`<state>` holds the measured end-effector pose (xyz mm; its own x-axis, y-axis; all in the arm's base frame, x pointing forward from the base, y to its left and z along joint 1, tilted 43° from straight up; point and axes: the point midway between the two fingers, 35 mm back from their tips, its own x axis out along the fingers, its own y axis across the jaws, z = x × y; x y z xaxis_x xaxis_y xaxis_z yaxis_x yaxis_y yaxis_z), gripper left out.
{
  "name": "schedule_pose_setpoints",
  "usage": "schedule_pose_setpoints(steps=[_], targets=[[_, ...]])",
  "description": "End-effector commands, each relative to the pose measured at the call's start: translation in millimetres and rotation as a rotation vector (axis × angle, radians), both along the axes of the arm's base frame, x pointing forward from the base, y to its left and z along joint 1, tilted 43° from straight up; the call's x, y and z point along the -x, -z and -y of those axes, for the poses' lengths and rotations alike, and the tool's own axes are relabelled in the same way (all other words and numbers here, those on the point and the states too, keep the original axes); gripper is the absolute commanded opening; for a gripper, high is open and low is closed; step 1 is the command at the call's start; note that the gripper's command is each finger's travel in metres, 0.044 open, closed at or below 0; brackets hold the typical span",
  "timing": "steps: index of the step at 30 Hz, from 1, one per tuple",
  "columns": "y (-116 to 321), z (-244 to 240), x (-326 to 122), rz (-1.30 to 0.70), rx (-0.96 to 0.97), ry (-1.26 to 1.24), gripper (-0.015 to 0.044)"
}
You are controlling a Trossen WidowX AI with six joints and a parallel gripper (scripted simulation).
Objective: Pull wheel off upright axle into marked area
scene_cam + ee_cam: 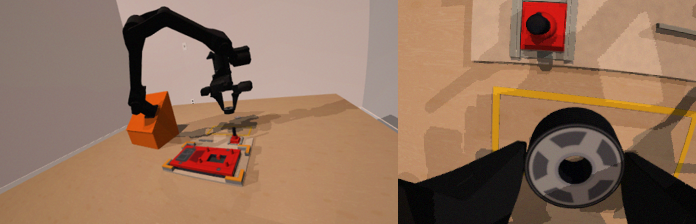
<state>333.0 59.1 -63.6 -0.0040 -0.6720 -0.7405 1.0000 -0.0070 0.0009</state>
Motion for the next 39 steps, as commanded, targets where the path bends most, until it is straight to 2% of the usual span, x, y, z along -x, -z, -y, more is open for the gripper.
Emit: schedule_pose_setpoints(steps=[1, 12, 22, 33, 37, 39], targets=[[12, -13, 10, -0.001, -0.003, 0.004, 0.0000], [31, -33, 28, 0.002, -0.001, 0.007, 0.0000], [49, -17, 27, 0.002, -0.001, 0.007, 0.0000], [103, 34, 28, 0.002, 0.003, 0.007, 0.0000], [106, 37, 29, 0.002, 0.004, 0.007, 0.0000], [103, 35, 28, 0.000, 0.000, 0.018, 0.0053]])
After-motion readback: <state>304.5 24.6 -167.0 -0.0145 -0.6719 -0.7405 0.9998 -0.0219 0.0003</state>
